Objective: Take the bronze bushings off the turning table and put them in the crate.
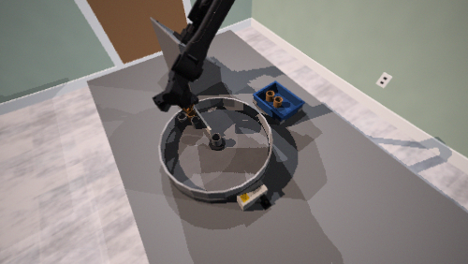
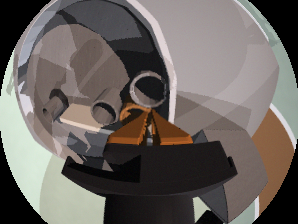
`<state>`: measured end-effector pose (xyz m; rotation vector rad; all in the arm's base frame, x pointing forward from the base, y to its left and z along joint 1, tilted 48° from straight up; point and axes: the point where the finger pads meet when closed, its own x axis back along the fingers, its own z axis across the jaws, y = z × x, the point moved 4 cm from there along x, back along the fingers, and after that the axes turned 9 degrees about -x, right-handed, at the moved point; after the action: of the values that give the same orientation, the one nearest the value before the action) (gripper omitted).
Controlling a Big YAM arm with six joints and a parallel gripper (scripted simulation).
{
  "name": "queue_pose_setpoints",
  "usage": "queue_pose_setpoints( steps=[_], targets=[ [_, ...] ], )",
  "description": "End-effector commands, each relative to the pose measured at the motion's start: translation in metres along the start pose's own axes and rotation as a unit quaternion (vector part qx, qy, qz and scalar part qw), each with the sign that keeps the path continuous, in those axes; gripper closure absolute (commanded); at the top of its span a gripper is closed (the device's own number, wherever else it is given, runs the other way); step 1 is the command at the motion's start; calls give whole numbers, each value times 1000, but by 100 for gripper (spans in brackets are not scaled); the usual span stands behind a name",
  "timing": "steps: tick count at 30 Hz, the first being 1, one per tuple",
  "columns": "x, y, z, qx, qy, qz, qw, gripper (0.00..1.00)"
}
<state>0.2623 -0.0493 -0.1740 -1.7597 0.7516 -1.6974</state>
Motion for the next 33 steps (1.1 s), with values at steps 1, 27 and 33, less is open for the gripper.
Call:
queue_pose_setpoints(
  steps=[1, 27, 33],
  targets=[
    [9, 4, 8, 1, 17, -5, 1000, 100],
    [60, 10, 18, 12, 24, -16, 1000, 100],
    [81, 10, 18, 13, 24, -17, 999, 100]
  ],
)
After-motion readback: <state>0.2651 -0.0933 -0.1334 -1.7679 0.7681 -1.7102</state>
